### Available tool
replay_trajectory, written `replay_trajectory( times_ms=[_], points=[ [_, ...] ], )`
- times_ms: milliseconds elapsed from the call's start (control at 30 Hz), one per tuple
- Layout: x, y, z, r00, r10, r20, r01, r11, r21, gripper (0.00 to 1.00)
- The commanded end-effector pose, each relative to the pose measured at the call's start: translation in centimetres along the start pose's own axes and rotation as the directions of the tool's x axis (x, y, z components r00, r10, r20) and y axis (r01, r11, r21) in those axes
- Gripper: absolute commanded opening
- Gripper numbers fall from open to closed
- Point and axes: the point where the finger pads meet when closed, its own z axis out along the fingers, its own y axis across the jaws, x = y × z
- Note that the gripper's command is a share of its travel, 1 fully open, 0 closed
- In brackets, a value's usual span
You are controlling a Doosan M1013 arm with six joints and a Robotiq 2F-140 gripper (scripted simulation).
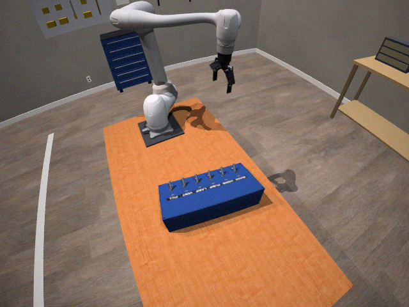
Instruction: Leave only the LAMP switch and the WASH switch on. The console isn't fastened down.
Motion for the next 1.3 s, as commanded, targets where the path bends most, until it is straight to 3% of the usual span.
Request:
replay_trajectory(
  times_ms=[0, 500, 900, 967, 1000, 1267],
  points=[
    [0.0, 0.0, -0.1, 1.0, 0.0, 0.001, 0.0, 1.0, 0.0, 1.0],
    [0.0, -0.4, 0.1, 1.0, -0.012, 0.001, 0.012, 1.0, 0.006, 1.0],
    [2.4, -10.0, 3.0, 0.955, -0.293, -0.049, 0.297, 0.946, 0.132, 1.0],
    [2.4, -10.0, 3.0, 0.955, -0.293, -0.049, 0.297, 0.946, 0.132, 1.0],
    [3.1, -12.1, 3.6, 0.931, -0.356, -0.073, 0.364, 0.919, 0.155, 1.0],
    [5.4, -17.5, 5.1, 0.846, -0.511, -0.155, 0.533, 0.824, 0.194, 1.0]
  ],
)
